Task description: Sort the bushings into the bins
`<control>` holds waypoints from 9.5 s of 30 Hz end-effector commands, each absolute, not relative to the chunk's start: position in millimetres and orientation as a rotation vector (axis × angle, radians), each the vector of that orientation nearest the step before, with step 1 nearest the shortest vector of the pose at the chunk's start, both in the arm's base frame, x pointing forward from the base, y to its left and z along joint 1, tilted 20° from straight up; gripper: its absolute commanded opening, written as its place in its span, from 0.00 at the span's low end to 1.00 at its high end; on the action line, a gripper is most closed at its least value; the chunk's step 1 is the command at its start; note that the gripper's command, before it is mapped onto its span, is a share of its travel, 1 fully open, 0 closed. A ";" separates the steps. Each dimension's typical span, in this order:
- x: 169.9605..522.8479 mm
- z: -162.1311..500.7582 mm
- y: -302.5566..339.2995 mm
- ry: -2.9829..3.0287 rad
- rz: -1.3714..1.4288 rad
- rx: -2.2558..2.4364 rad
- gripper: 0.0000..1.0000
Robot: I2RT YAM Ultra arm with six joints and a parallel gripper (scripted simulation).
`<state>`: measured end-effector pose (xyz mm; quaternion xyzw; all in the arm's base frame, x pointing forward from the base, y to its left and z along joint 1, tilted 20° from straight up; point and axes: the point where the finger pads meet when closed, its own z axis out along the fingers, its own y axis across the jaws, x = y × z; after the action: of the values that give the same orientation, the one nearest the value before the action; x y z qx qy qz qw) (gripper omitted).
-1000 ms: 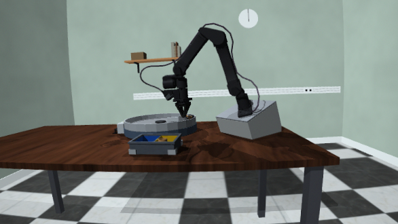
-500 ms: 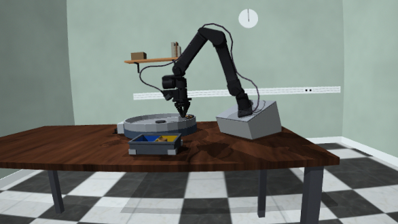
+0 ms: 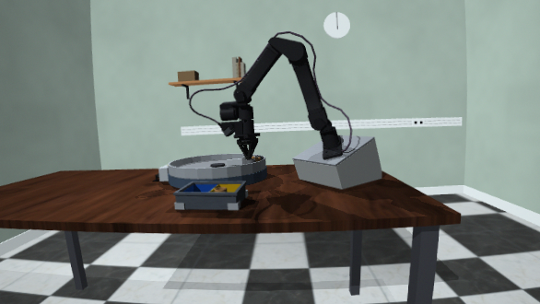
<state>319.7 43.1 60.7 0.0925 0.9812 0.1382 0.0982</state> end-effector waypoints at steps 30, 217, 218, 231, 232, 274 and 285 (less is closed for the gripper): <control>321.6 72.8 37.3 2.871 0.408 0.281 0.14; 326.8 47.9 47.7 2.871 0.411 0.272 0.14; 326.8 47.9 47.7 2.871 0.411 0.272 0.14; 326.8 47.9 47.7 2.871 0.411 0.272 0.14; 326.8 47.9 47.7 2.871 0.411 0.272 0.14; 325.2 44.7 41.9 2.883 0.395 0.294 0.00; 325.2 44.7 41.9 2.883 0.395 0.294 0.00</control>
<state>323.6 49.9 45.3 0.0915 0.9798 0.1452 0.1024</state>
